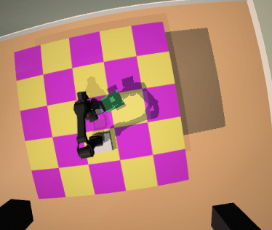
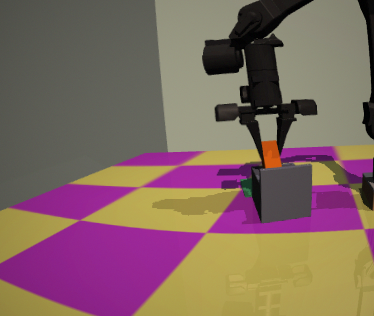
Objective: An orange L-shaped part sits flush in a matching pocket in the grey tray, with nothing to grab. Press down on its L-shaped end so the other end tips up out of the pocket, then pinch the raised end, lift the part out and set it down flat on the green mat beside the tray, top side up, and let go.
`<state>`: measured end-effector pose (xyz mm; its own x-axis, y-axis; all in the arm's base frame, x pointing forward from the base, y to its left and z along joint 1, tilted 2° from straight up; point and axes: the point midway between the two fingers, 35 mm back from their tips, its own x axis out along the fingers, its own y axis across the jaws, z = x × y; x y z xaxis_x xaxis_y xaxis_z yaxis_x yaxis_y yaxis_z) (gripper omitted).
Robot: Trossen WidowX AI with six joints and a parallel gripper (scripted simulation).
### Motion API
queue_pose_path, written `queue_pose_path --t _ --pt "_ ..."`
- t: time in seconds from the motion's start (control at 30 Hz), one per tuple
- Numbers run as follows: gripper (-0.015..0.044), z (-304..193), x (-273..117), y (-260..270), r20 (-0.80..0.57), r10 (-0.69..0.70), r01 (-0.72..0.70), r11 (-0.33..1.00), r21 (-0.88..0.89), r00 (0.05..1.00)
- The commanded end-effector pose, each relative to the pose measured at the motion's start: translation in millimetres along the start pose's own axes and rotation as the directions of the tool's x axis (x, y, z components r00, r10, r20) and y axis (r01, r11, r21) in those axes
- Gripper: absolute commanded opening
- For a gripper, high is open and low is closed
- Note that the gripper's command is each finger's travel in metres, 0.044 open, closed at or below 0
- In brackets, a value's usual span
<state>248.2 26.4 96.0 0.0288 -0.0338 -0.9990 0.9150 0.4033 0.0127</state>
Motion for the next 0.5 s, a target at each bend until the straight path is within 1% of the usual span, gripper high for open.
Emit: queue_pose_path --t 0.0,0.47 --pt "0.0 0.6 -8.2 0.7 0.004 0.004 -0.004 1.0 0.004 1.0" --pt "0.0 0.5 -30.3 0.5 0.004 0.004 -0.004 1.0 0.004 1.0"
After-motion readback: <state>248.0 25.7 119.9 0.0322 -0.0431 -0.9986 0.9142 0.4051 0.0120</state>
